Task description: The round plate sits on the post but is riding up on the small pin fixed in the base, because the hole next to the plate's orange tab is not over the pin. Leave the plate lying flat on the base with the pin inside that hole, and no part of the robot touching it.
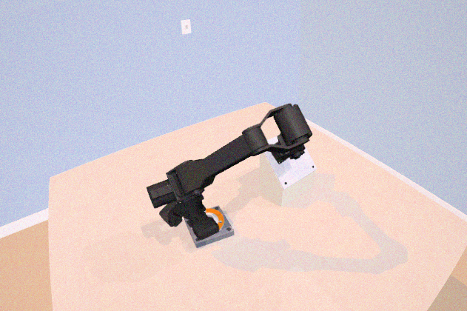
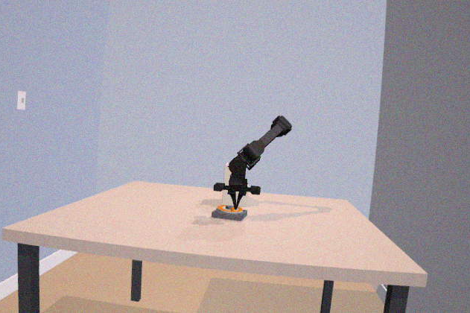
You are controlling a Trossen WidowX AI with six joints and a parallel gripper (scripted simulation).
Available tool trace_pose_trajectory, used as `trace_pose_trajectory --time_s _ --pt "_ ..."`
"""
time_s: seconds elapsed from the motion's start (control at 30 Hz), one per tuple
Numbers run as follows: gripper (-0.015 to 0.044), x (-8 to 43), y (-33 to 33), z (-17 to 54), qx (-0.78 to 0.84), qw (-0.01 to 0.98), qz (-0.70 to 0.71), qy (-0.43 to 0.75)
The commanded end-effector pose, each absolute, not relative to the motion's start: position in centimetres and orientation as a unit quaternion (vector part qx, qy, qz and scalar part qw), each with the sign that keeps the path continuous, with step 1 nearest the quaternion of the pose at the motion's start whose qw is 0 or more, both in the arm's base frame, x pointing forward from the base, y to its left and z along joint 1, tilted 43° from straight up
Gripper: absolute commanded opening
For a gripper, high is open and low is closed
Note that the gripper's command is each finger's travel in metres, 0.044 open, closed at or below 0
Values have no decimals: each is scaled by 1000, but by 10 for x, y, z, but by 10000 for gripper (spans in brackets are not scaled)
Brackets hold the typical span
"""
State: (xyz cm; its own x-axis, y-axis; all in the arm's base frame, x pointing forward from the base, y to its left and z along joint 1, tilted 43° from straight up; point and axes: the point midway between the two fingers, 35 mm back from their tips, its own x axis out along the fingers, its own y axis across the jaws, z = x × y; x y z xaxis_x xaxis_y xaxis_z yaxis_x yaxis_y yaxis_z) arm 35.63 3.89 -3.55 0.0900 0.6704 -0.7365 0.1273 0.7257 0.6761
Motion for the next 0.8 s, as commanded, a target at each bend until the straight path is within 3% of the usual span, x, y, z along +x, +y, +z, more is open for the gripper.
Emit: trace_pose_trajectory --time_s 0.0,0.77 --pt "0 360 34 -39 309 672 202 642" --pt "0 360 19 -53 308 672 202 642"
